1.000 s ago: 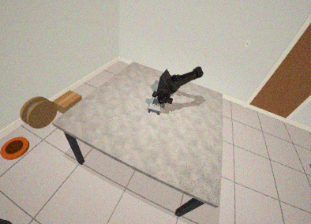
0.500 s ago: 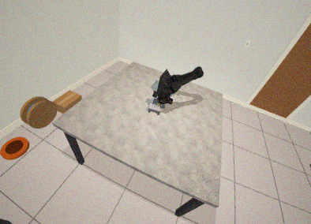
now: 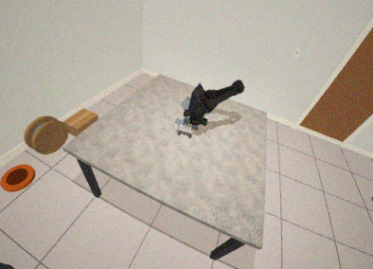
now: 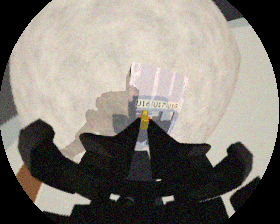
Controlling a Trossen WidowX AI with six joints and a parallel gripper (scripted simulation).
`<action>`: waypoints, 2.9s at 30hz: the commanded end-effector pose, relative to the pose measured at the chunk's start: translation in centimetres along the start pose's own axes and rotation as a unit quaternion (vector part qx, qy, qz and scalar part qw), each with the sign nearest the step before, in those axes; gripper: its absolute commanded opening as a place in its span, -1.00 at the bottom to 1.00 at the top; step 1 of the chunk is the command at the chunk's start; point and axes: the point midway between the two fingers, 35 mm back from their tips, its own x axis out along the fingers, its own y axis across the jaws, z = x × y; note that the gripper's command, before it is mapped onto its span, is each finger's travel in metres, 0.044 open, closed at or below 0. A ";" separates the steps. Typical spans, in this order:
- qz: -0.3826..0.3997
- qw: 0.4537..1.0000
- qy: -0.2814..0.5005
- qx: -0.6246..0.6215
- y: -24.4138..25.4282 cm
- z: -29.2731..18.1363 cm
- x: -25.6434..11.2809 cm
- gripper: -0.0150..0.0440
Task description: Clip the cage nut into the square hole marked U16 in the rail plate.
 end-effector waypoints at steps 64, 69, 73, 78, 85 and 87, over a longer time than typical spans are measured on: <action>-0.061 0.998 0.000 0.002 0.7 0.0 0.2 -0.38; -0.067 0.998 0.000 0.002 0.7 0.0 0.2 -0.38; -0.069 0.998 0.000 0.002 0.8 0.0 0.2 -0.38; -0.075 0.997 0.000 0.002 0.8 0.0 0.2 -0.38; -0.080 0.997 0.000 0.002 0.9 0.0 0.2 -0.38; -0.082 0.997 0.000 0.002 0.9 0.0 0.2 -0.38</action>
